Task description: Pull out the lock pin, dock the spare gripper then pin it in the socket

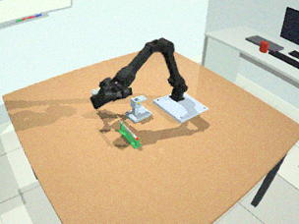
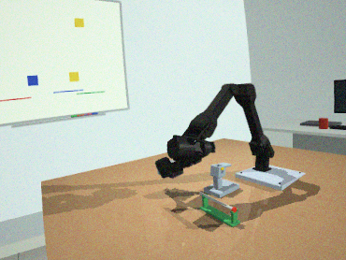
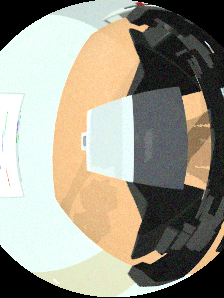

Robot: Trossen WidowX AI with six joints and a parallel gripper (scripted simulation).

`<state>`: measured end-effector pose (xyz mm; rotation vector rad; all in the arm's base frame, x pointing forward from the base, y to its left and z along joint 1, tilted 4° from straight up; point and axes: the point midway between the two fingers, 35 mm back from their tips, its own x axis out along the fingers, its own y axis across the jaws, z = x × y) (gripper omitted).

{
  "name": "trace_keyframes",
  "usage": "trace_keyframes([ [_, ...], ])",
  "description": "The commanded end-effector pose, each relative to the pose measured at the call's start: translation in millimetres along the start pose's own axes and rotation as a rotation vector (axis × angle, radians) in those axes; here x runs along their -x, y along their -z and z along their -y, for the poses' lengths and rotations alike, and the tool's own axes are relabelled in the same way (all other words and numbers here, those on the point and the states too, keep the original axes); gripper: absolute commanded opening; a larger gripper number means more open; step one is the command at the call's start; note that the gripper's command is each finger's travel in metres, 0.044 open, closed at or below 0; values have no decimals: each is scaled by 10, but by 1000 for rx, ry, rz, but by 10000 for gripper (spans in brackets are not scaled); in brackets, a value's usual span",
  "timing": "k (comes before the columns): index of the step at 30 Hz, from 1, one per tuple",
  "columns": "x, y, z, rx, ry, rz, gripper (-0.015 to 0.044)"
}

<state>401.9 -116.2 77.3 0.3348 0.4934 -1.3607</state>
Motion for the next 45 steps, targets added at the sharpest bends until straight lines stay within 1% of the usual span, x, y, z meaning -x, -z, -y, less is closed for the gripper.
trace_keyframes([
  [1,151,-268,17,-15,-5,10,0],
  [5,242,-413,47,-15,-5,10,0],
  [18,212,-349,43,-12,-6,-9,0],
  [45,275,-226,343,8,-7,-416,0],
])
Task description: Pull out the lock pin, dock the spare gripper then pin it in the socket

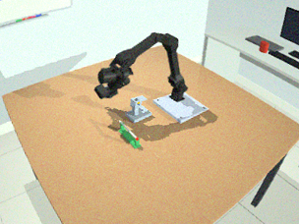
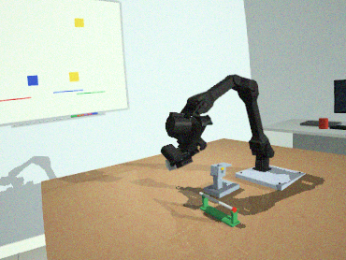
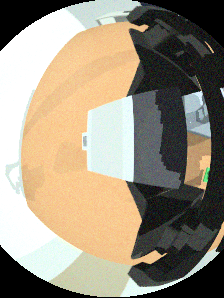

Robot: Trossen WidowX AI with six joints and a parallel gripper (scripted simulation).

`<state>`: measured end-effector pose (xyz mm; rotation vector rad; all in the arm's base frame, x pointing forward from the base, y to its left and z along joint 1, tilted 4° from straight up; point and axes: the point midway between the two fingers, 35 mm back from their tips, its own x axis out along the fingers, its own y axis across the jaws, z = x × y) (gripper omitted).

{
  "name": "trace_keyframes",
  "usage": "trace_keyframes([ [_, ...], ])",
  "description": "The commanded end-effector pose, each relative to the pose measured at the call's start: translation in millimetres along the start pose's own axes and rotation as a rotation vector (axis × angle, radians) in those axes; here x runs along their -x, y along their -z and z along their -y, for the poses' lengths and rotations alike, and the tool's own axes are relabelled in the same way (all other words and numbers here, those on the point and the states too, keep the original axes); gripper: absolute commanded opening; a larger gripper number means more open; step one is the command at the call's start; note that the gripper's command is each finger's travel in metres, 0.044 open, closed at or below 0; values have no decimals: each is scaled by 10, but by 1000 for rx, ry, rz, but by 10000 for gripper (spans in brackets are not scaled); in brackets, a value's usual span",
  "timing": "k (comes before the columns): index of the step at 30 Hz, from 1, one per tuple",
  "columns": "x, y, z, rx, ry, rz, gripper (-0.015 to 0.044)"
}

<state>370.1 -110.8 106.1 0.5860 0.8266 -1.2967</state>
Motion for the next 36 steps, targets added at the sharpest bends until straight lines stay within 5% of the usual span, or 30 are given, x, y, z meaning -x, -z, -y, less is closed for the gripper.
trace_keyframes([
  [1,61,-27,39,-9,-13,-45,0],
  [36,497,231,459,-60,-50,-581,0],
])
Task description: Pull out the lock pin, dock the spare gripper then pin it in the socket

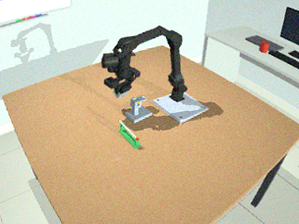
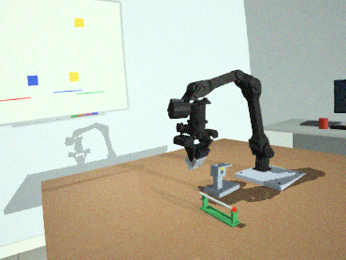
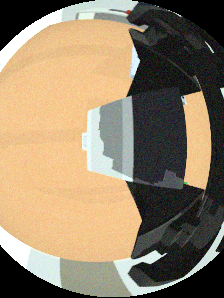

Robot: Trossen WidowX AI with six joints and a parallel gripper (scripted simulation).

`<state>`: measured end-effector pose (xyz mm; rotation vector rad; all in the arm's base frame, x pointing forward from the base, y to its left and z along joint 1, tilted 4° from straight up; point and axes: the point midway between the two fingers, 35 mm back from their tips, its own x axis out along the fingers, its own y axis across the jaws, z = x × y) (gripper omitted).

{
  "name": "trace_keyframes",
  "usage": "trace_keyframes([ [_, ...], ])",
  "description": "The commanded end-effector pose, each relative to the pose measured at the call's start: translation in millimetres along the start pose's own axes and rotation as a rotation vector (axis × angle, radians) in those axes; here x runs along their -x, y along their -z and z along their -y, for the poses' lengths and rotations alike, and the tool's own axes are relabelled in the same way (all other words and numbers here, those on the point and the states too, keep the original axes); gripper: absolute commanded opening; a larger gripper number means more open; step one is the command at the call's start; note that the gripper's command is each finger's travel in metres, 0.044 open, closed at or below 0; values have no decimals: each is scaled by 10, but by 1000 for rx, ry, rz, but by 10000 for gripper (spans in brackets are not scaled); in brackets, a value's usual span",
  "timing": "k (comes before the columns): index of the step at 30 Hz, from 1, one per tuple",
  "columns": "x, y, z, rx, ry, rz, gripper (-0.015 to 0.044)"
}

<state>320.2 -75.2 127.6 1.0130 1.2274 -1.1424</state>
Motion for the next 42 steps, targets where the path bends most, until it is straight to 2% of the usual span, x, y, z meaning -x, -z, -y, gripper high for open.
trace_keyframes([
  [1,94,40,35,-8,-23,-50,0],
  [37,770,562,369,-123,-141,-577,0],
  [42,798,582,378,-128,-146,-597,0],
])
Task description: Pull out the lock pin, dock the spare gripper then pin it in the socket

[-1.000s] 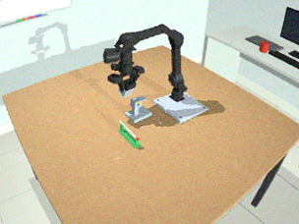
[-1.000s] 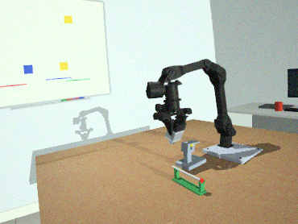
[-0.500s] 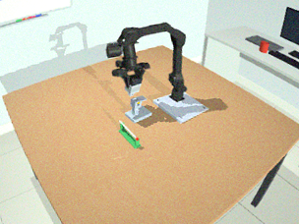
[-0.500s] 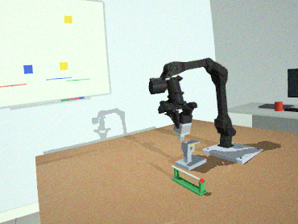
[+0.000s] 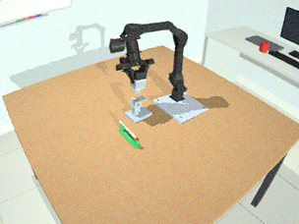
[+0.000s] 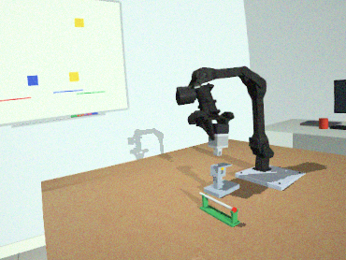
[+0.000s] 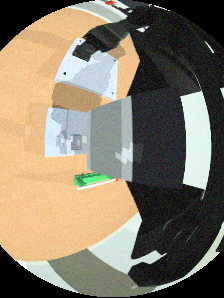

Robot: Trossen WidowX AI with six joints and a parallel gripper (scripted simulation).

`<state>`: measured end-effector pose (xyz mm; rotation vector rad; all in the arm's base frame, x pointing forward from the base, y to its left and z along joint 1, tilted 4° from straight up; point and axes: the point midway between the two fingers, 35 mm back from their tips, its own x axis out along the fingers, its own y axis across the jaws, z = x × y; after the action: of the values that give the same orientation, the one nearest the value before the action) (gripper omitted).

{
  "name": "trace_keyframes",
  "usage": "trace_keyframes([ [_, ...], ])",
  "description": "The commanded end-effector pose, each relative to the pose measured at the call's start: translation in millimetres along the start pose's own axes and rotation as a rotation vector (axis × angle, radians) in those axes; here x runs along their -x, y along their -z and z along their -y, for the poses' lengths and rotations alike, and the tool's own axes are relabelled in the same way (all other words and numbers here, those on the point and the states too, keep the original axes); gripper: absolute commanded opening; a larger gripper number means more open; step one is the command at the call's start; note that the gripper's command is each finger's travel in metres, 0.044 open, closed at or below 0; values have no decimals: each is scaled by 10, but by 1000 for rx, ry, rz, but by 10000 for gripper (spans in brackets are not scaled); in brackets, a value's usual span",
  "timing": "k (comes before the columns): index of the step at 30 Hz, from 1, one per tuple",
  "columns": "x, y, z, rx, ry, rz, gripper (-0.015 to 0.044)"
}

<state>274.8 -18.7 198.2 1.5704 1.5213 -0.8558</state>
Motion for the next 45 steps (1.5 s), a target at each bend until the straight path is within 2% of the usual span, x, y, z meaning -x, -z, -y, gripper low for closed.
trace_keyframes([
  [1,21,39,3,4,-13,-16,0],
  [45,-575,-258,-8,4,6,-15,0],
])
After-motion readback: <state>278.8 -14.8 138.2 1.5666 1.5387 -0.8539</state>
